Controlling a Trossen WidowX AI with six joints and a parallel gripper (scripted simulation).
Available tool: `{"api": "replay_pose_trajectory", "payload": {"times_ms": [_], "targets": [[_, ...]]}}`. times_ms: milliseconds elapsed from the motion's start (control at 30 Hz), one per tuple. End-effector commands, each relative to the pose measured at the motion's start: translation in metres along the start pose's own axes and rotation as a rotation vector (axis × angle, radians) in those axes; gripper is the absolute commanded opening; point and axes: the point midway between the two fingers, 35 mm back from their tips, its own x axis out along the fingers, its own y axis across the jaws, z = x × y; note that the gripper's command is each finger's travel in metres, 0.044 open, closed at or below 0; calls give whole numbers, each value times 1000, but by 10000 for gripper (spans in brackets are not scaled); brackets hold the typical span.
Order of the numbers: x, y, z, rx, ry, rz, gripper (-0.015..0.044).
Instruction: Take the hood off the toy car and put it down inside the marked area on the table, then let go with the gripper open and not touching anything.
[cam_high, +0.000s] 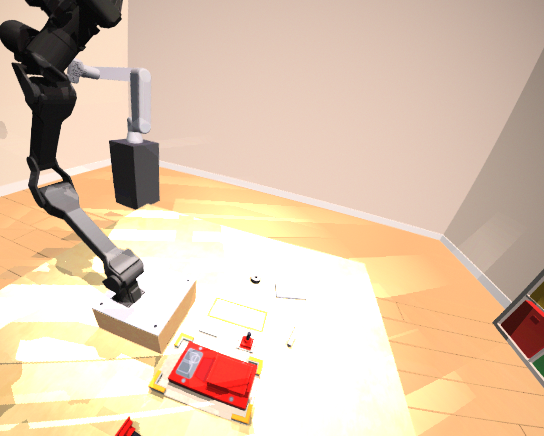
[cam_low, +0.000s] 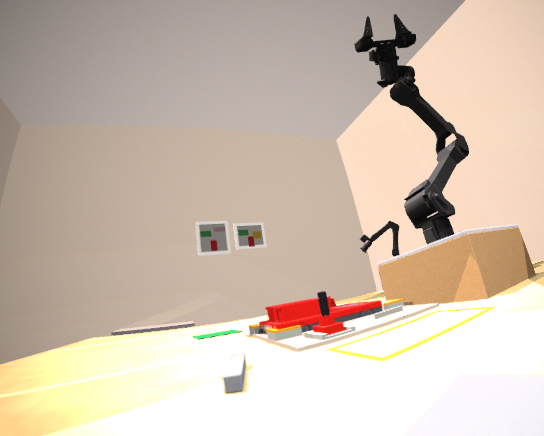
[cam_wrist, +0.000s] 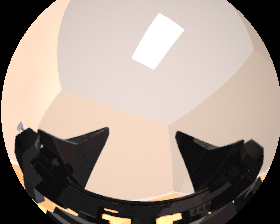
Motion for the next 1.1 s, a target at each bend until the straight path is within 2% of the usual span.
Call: {"api": "replay_pose_trajectory", "payload": {"times_ms": [0,567,1067], "targets": [[5,-33,-8,-8,15,-81,440],[3,-197,-59,62,95,-447,440],[-46,-339,-124,67,254,-819,440]]}}
